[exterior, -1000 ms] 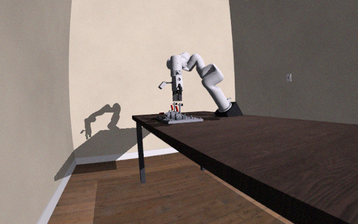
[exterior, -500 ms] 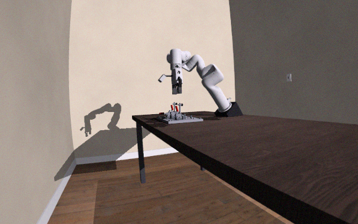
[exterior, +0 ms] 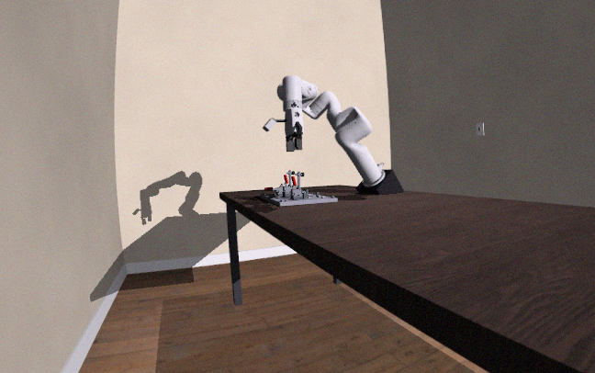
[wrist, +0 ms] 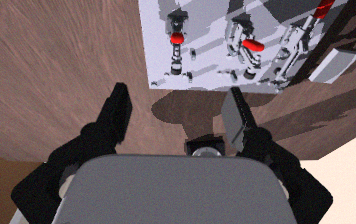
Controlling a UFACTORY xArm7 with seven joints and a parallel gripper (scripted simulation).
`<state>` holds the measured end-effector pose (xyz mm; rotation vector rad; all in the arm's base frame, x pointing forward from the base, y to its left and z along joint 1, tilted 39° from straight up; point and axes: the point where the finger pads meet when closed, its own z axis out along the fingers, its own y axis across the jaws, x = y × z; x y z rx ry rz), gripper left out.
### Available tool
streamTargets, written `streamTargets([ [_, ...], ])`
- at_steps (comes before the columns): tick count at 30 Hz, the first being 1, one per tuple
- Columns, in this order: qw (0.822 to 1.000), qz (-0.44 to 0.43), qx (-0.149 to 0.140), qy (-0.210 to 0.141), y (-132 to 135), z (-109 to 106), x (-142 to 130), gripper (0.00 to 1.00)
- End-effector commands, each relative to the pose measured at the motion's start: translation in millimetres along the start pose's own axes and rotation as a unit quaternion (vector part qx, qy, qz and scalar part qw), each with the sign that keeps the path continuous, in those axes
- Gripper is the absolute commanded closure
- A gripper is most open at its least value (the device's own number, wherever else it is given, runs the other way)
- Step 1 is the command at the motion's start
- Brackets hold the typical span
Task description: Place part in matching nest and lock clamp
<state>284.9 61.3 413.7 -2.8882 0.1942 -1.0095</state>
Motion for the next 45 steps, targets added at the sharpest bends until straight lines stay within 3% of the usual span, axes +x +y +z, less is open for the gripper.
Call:
streamTargets([
  [1, 1.000, 0.000, 0.001, 0.002, 6, -2, 0, 0.00],
  [8, 1.000, 0.000, 0.001, 0.002, 24, -2, -3, 0.00],
  [18, 1.000, 0.000, 0.001, 0.002, 97, -1, -17, 0.00],
  [20, 1.000, 0.000, 0.001, 0.002, 97, -1, -17, 0.00],
  [24, 1.000, 0.000, 0.001, 0.002, 141, -1, -25, 0.00],
  [27, 1.000, 0.000, 0.001, 0.002, 154, -1, -27, 0.00],
  [35, 1.000, 0.000, 0.001, 0.002, 228, -1, -41, 0.00],
  [37, 1.000, 0.000, 0.001, 0.002, 228, -1, -41, 0.00],
  [40, 1.000, 0.000, 0.001, 0.002, 262, -1, -47, 0.00],
  [45, 1.000, 0.000, 0.001, 0.002, 293, -1, -53, 0.00],
])
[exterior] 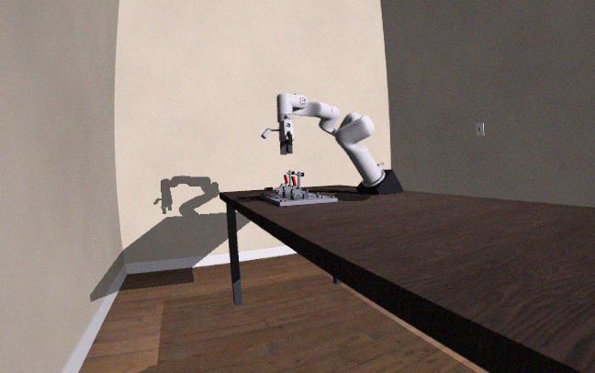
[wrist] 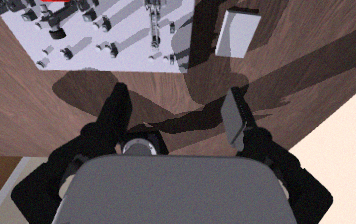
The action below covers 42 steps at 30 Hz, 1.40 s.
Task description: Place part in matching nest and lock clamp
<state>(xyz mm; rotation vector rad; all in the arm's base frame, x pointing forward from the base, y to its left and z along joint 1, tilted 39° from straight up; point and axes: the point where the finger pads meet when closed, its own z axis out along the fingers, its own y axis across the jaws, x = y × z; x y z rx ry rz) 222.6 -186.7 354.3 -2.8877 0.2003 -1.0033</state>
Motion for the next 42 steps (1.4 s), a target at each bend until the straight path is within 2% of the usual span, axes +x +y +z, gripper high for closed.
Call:
streamTargets([
  [1, 1.000, -0.002, 0.001, 0.004, 45, -1, -5, 0.00],
  [7, 1.000, -0.002, 0.001, 0.004, 88, -1, -13, 0.00],
  [15, 1.000, -0.002, 0.001, 0.004, 109, -1, -17, 0.00],
  [42, 1.000, 0.013, 0.001, 0.004, 113, -1, -17, 0.00],
])
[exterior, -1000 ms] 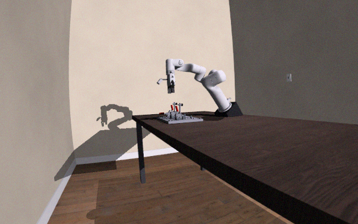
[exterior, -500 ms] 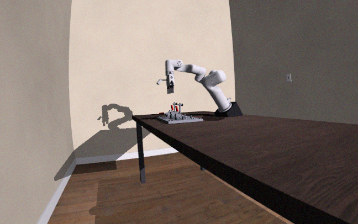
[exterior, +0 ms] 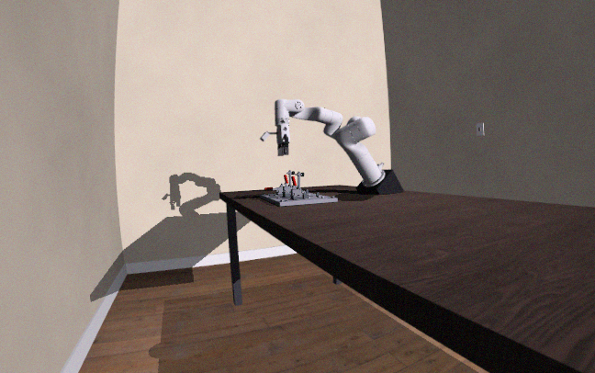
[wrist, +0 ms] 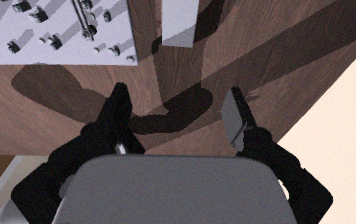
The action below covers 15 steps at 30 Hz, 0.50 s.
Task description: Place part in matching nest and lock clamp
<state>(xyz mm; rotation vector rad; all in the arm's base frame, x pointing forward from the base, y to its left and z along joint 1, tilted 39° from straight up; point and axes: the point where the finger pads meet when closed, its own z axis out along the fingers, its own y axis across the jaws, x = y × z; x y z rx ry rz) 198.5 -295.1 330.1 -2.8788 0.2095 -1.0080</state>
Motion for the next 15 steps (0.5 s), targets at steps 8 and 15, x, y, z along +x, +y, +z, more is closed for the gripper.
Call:
streamTargets([
  [8, 1.000, 0.014, -0.001, 0.001, 0.5, -1.4, 0.3, 0.00],
  [15, 1.000, 0.014, -0.001, 0.001, 0.7, -1.4, 0.4, 0.00],
])
